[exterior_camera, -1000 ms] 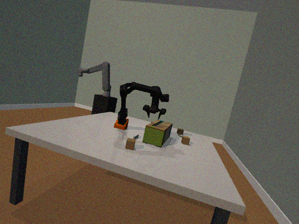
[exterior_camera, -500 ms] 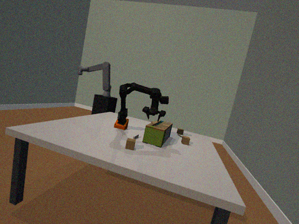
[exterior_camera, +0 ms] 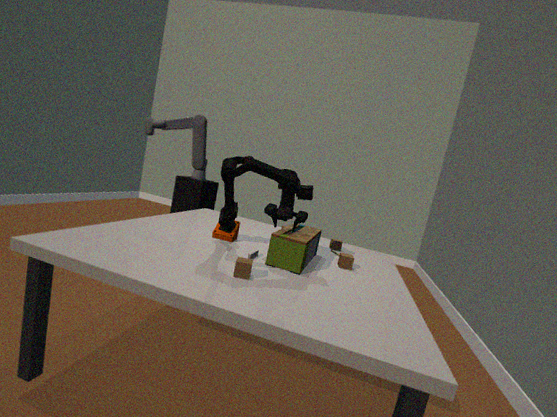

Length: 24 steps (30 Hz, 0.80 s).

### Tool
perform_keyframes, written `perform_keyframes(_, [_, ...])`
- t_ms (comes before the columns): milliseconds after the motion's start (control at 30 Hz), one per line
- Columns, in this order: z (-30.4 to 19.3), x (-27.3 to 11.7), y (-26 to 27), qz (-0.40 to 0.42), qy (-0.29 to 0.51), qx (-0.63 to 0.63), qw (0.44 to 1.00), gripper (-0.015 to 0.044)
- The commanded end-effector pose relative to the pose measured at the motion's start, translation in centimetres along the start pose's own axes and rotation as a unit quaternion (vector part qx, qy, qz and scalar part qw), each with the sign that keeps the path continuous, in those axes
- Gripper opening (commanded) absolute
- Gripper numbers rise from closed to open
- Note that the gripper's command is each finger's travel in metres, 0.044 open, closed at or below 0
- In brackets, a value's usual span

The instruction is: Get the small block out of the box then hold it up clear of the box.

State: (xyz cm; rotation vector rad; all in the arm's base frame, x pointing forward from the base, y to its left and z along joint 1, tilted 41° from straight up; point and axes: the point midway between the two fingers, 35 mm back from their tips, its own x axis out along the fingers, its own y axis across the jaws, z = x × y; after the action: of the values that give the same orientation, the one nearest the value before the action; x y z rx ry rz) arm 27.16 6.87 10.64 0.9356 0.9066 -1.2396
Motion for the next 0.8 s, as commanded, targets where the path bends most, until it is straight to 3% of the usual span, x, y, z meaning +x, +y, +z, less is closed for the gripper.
perform_keyframes(0, [0.4,0.7,-0.1,-0.001,-0.002,-0.001,1.000,0.0400])
perform_keyframes(767, [0.8,2.9,-0.2,0.000,-0.001,0.000,1.000,0.0400])
